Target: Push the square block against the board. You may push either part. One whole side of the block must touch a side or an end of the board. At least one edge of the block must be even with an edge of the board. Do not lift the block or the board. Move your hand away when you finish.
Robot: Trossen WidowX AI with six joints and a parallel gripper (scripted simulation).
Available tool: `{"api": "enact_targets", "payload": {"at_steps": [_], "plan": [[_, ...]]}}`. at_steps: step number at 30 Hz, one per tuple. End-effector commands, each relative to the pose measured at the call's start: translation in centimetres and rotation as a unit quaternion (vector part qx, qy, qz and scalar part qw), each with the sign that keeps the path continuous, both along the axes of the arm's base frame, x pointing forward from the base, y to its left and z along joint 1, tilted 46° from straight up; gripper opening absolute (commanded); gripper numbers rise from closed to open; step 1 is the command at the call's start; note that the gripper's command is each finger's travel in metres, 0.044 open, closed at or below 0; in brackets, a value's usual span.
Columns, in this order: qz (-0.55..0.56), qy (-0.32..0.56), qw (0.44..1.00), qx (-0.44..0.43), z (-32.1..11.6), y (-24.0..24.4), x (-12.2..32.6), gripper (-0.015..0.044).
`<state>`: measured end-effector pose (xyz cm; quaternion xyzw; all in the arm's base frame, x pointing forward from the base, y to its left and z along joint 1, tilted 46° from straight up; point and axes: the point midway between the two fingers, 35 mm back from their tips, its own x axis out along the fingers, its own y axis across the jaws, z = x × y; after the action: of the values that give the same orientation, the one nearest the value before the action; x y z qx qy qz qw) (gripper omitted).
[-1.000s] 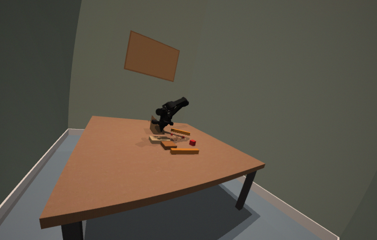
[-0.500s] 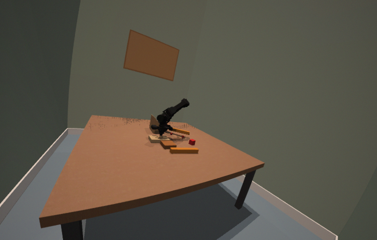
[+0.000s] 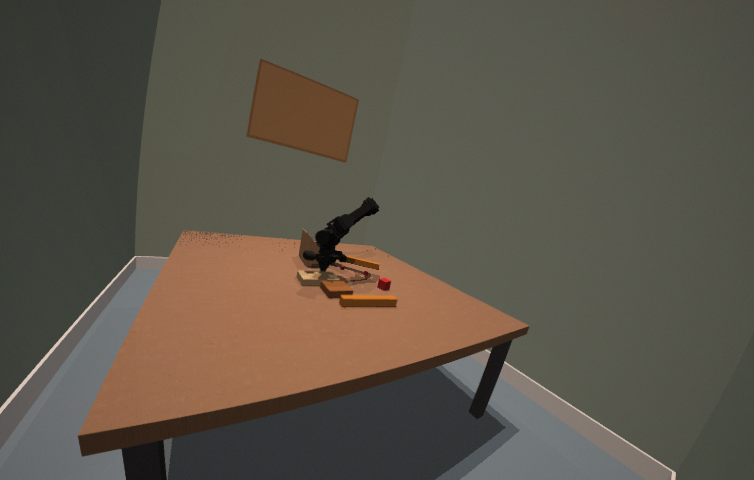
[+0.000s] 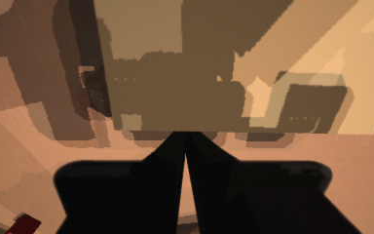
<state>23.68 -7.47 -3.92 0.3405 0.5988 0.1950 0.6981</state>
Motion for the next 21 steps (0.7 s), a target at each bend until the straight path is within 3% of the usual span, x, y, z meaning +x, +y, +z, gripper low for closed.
{"api": "enact_targets", "payload": {"at_steps": [1, 21], "plan": [[-0.001, 0.002, 1.000, 0.003, 0.0, -0.1, 0.5, 0.0000], [-0.002, 0.001, 1.000, 0.003, 0.1, -0.6, 2.4, 0.0000]]}}
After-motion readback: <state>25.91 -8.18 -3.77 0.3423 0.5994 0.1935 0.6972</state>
